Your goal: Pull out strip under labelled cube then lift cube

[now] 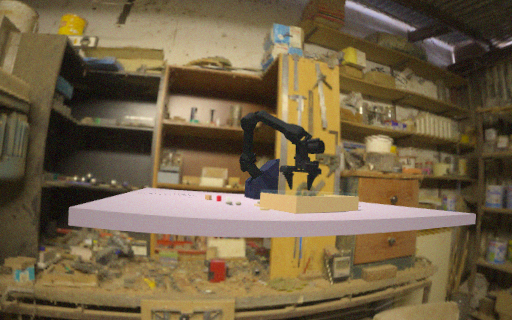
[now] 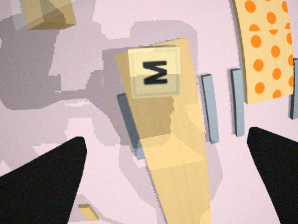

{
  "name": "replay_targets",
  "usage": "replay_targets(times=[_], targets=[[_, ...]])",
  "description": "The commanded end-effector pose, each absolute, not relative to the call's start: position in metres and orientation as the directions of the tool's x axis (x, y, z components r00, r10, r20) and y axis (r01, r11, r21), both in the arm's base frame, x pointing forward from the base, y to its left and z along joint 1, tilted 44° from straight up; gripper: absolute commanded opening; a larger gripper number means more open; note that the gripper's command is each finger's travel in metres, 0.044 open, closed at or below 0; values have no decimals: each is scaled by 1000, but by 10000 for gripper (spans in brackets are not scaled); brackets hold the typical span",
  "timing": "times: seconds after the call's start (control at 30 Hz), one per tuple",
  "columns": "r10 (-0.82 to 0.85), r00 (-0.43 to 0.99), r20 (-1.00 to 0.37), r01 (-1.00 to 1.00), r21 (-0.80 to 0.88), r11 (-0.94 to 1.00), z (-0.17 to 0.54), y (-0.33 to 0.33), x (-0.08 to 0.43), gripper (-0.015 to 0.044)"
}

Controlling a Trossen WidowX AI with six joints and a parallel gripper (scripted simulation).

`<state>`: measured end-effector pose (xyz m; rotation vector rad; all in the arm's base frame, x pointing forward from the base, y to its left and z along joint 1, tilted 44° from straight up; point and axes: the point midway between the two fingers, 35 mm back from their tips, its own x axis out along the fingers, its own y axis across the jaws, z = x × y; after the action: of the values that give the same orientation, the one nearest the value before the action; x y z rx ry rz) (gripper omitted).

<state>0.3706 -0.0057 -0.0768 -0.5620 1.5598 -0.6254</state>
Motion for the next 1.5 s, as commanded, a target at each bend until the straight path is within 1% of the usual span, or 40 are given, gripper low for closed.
replay_targets(times=[0.0,0.17,0.4,0.43,1.47], targets=[[-683,-80,-726,4,-686,728,-79,-4,386,440],[-683,-79,-726,4,-686,728,-81,-3,400,440],[-683,-79,-726,4,-686,728,-87,-9,400,256],[-683,-79,-726,4,-686,728,-89,-10,400,250],[-685,-79,-724,4,-688,726,-121,-41,395,250]])
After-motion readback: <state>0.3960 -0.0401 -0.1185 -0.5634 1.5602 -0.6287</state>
